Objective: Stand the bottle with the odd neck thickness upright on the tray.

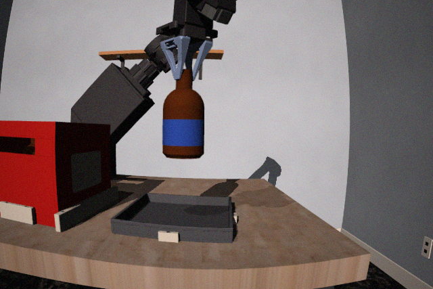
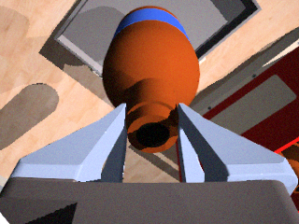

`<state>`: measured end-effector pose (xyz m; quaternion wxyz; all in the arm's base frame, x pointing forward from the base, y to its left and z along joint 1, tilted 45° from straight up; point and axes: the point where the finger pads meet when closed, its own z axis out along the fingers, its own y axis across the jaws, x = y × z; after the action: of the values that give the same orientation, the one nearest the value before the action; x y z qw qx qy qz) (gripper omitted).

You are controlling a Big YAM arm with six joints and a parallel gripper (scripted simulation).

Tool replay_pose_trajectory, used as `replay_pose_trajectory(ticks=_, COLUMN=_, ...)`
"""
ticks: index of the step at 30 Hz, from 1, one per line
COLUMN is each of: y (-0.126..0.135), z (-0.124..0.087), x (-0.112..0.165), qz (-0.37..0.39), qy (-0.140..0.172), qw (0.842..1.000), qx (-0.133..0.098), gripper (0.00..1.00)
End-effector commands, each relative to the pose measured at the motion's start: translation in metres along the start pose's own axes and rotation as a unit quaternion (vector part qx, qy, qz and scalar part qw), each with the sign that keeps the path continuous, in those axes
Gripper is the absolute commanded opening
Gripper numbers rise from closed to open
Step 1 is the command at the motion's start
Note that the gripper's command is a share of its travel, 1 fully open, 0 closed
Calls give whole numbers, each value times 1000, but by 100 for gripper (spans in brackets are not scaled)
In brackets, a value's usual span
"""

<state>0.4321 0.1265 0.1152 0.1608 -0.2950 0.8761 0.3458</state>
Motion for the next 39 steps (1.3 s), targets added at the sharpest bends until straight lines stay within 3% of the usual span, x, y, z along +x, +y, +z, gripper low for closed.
replay_pose_trajectory(ticks=1, y=0, z=16, x=-1, qz=4, qy=1, qw=1000, qx=-2, gripper=0)
replay_pose_trajectory(ticks=11, y=0, z=46, x=-1, qz=4, qy=1, qw=1000, qx=-1, gripper=0)
replay_pose_trajectory(ticks=13, y=0, z=46, x=-1, qz=4, qy=1, qw=1000, qx=-1, gripper=0)
replay_pose_trajectory(ticks=14, y=-14, z=32, x=-14, qz=7, qy=-17, qw=1000, qx=13, gripper=0)
replay_pose_trajectory(ticks=16, y=0, z=53, x=-4, qz=2, qy=0, qw=1000, qx=0, gripper=0)
replay_pose_trajectory(ticks=24, y=0, z=73, x=-2, qz=3, qy=1, qw=1000, qx=0, gripper=0)
replay_pose_trajectory(ticks=39, y=-5, z=87, x=-1, qz=8, qy=-3, qw=1000, qx=3, gripper=0)
